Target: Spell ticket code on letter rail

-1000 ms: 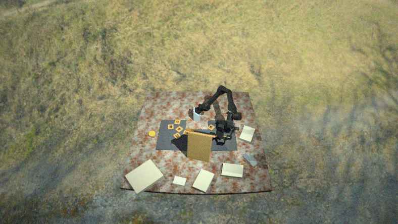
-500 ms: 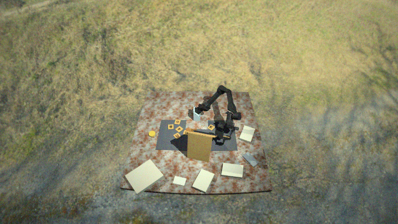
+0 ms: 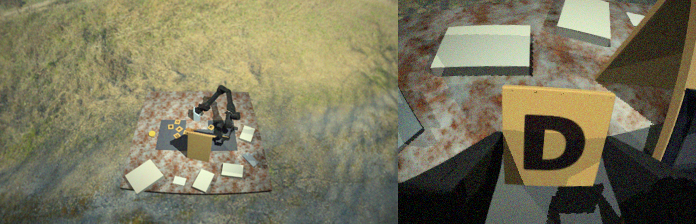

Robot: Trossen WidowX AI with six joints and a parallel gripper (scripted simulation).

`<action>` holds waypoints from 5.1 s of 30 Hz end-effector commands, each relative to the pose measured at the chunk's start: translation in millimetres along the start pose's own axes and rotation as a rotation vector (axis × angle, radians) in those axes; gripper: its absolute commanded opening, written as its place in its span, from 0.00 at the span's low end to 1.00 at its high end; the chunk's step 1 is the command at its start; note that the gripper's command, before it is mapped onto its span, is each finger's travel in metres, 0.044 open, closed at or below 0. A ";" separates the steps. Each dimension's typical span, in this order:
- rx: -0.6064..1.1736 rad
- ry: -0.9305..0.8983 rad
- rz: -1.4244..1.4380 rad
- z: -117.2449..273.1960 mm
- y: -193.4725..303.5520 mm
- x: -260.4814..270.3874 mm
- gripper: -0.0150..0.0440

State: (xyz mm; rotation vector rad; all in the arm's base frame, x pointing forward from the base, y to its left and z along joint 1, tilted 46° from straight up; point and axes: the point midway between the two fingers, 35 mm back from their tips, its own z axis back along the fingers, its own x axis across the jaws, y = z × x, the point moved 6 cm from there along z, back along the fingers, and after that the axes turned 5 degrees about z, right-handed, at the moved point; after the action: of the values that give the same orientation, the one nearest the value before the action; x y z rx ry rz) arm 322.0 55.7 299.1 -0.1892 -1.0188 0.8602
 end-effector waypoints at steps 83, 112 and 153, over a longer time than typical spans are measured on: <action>0.004 0.003 0.005 -1.3 4.0 -45.0 0.25; 0.004 0.004 0.005 -1.5 5.1 -59.5 0.25; 0.005 0.006 0.006 -1.7 6.5 -80.1 0.25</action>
State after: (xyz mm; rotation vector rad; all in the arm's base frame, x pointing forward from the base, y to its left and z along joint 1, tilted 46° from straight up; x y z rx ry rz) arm 301.6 5.0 243.4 -0.1910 -1.0116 0.8636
